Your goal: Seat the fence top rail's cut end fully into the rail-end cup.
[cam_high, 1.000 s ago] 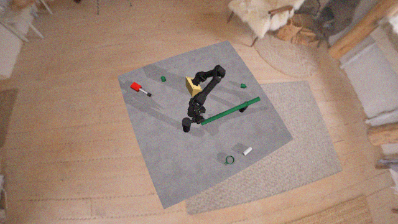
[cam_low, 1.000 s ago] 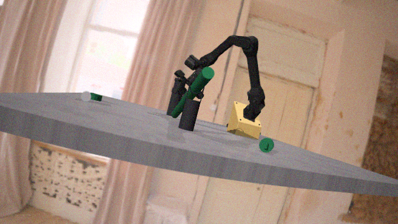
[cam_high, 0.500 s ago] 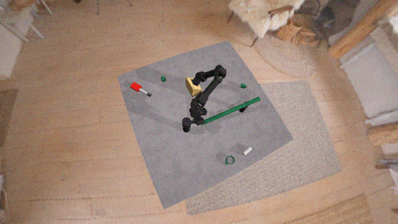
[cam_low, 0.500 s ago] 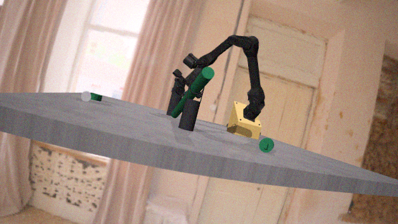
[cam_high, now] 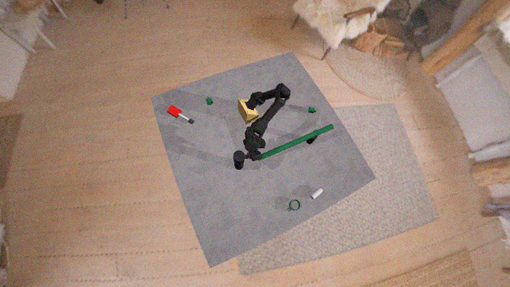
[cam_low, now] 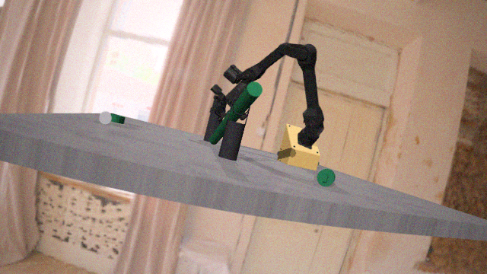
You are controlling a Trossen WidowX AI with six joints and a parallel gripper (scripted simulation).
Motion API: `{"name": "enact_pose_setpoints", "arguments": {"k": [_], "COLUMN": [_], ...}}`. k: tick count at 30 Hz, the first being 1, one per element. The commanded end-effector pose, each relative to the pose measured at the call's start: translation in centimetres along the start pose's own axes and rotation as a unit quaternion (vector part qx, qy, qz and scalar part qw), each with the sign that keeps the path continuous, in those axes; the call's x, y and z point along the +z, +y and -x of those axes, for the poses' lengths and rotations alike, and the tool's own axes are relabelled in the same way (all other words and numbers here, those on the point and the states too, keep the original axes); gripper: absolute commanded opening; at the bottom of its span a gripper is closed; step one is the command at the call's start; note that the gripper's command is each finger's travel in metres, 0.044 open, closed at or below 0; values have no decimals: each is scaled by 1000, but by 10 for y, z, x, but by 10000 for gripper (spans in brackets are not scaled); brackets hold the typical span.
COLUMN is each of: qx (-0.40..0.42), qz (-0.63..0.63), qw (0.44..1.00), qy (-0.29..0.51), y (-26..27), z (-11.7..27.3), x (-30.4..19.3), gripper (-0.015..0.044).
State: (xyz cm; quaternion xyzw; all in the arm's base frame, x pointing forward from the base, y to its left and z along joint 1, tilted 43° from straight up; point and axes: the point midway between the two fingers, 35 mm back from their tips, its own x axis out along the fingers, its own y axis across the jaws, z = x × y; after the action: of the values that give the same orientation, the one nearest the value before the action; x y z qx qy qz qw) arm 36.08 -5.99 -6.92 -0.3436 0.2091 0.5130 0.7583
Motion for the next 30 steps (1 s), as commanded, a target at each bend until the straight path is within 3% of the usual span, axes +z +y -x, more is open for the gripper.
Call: {"name": "enact_pose_setpoints", "arguments": {"k": [1, 13, 30], "qx": [0, 0, 0], "qz": [9, 5, 4], "qw": [1000, 1000, 1000], "qy": [-2, -2, 0], "y": [1, 1, -9], "z": [1, 1, 15], "x": [-1, 0, 17], "gripper": [0, 0, 440]}}
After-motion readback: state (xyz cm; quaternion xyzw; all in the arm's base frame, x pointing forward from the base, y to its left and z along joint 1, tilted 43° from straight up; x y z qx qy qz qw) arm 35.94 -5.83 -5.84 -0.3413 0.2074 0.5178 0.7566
